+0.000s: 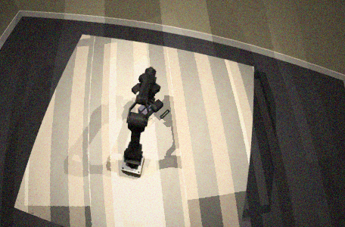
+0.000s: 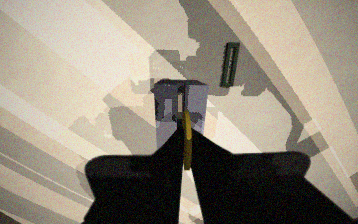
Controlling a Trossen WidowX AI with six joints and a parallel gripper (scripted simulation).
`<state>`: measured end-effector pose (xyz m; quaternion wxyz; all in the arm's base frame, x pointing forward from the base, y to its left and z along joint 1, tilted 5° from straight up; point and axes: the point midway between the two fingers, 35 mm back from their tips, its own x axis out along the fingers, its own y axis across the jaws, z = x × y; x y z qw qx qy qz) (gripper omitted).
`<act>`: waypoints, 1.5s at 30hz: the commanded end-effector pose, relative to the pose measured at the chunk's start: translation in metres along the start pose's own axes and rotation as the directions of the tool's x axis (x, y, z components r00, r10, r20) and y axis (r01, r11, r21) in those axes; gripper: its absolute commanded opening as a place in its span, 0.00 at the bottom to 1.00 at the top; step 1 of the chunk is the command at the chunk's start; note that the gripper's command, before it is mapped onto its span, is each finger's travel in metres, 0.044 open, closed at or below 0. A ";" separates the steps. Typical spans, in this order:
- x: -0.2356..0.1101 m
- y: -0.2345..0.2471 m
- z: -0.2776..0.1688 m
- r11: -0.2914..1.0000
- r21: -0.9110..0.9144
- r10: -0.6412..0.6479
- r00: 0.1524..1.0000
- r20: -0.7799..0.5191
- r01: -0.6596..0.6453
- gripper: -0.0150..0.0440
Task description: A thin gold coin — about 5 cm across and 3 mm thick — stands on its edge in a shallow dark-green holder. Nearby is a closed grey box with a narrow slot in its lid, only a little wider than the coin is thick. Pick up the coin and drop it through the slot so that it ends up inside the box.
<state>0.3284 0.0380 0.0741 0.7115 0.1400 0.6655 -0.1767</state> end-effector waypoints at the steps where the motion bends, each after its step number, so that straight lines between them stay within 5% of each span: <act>1: 0.000 -0.001 0.002 1.000 0.000 0.002 1.000 0.001 -0.002 0.25; 45: 0.008 0.002 -0.003 1.000 0.006 0.001 1.000 0.000 -0.001 0.25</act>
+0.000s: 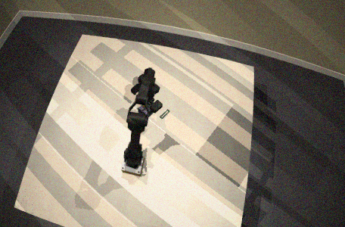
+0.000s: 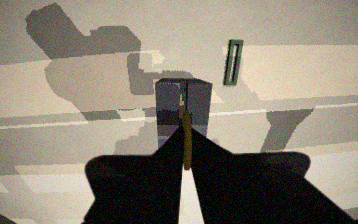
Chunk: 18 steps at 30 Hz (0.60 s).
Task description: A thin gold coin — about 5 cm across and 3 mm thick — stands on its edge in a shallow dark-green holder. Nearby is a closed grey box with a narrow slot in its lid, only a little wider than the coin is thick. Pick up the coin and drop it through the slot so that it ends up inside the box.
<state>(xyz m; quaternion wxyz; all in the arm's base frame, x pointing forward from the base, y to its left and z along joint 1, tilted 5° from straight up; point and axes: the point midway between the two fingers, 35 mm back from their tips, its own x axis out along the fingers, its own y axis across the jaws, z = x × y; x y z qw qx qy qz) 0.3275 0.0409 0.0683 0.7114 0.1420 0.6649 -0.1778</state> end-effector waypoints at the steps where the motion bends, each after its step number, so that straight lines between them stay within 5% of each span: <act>1: 0.003 0.000 -0.001 1.000 0.002 0.000 1.000 -0.001 0.000 0.25; 18: 0.010 0.000 0.000 1.000 0.003 0.000 1.000 -0.001 0.000 0.25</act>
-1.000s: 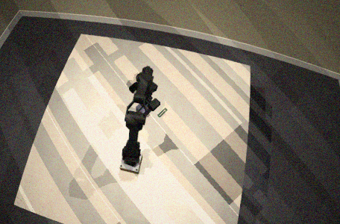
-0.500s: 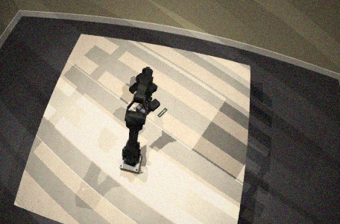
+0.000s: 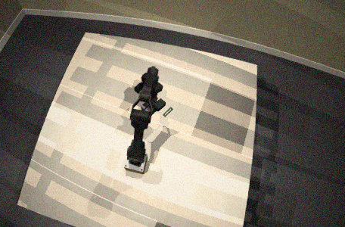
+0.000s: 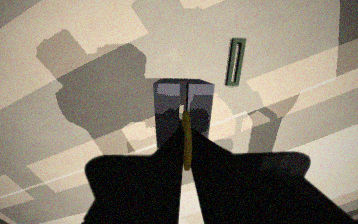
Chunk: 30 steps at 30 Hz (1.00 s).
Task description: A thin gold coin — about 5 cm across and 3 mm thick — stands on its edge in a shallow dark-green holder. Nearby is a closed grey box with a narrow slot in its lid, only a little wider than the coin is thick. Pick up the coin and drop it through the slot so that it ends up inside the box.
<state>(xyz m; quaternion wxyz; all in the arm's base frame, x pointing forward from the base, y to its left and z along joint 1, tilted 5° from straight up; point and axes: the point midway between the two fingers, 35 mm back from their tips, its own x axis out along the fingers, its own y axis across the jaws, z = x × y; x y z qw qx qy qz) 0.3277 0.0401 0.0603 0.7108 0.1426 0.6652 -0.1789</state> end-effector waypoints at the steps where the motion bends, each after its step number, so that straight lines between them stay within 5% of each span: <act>1: 0.002 0.000 0.000 1.000 0.000 0.001 1.000 0.000 -0.001 0.25; 8: 0.006 0.000 0.000 1.000 -0.002 0.000 1.000 0.000 0.000 0.25; 14: 0.004 0.000 0.000 1.000 0.001 0.000 1.000 0.000 0.000 0.52; 23: 0.004 0.000 0.000 1.000 0.001 0.000 1.000 0.000 0.000 0.53; 30: -0.014 0.000 0.000 1.000 0.001 0.000 1.000 0.000 0.000 0.84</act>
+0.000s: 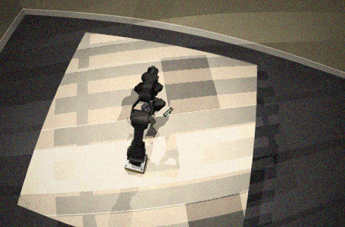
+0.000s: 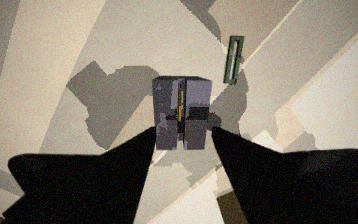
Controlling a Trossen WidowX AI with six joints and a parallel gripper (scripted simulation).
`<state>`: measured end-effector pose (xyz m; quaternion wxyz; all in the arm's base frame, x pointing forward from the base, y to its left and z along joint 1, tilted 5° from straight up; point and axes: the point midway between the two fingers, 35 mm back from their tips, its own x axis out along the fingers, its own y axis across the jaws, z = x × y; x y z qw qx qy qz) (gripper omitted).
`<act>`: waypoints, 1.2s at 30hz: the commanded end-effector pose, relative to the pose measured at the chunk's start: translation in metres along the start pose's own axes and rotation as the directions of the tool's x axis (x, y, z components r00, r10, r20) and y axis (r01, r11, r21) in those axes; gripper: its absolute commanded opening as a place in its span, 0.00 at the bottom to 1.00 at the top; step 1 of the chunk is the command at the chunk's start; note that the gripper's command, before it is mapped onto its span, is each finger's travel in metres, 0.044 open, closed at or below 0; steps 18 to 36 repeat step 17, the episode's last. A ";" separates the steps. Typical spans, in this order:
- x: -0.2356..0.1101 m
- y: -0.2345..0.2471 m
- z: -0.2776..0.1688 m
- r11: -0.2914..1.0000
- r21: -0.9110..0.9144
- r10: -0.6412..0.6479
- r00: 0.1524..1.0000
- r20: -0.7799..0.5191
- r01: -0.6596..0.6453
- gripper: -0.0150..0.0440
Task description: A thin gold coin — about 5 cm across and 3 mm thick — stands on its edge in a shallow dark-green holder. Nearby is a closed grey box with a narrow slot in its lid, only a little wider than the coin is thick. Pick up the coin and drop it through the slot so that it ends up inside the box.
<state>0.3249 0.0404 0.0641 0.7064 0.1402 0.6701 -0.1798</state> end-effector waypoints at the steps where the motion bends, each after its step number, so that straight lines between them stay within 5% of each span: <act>1: -0.010 0.001 0.002 1.000 0.003 0.008 1.000 0.012 -0.008 0.88; 4: -0.020 0.001 0.002 1.000 0.003 0.007 1.000 0.010 -0.007 1.00; 8: -0.054 -0.002 -0.002 1.000 0.000 0.003 1.000 0.004 -0.003 1.00; 36: -0.054 -0.002 -0.002 1.000 0.000 0.003 1.000 0.004 -0.003 1.00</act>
